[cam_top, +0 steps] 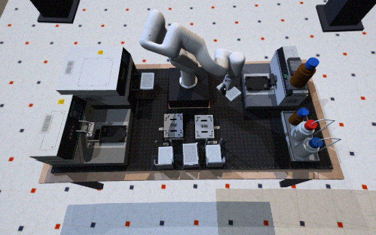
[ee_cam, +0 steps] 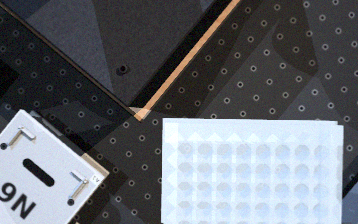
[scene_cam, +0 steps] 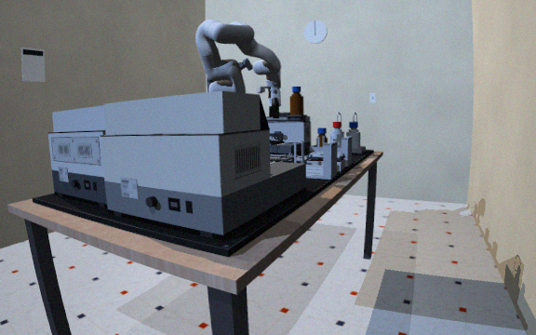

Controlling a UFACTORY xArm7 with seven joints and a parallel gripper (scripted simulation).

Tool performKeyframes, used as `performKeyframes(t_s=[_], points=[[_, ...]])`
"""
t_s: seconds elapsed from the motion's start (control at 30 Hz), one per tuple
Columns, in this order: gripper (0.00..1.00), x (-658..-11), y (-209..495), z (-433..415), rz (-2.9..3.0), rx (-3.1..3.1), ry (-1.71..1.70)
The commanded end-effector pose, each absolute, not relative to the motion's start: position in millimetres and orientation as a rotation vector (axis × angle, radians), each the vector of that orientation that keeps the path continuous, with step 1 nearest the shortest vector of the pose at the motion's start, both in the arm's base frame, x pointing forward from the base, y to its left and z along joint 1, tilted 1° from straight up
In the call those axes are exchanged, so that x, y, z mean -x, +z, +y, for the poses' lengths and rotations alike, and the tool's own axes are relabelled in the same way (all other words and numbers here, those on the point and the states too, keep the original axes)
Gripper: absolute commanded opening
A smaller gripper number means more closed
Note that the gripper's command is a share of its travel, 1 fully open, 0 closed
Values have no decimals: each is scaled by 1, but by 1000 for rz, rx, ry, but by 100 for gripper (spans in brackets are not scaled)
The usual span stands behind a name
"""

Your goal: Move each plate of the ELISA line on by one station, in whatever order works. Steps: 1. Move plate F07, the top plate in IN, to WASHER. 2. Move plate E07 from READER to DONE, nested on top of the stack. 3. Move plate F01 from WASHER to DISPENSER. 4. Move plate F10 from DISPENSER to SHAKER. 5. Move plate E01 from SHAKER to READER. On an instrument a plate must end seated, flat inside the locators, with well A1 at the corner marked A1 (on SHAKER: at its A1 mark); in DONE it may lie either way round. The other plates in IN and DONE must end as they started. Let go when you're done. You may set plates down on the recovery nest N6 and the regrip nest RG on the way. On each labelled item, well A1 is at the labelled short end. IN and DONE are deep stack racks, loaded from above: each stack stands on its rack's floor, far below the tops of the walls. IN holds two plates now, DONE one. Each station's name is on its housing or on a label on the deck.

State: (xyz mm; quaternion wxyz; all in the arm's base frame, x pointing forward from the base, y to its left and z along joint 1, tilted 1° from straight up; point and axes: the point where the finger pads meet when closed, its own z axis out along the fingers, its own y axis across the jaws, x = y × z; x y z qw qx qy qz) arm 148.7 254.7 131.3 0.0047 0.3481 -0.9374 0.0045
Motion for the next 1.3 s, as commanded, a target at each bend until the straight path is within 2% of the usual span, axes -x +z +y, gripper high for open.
performKeyframes(t_s=[0.0, 1.27], points=[[0, -137, 133, 261, -2913, -1157, 10], [0, -36, 133, 301, -2701, -1588, 7]])
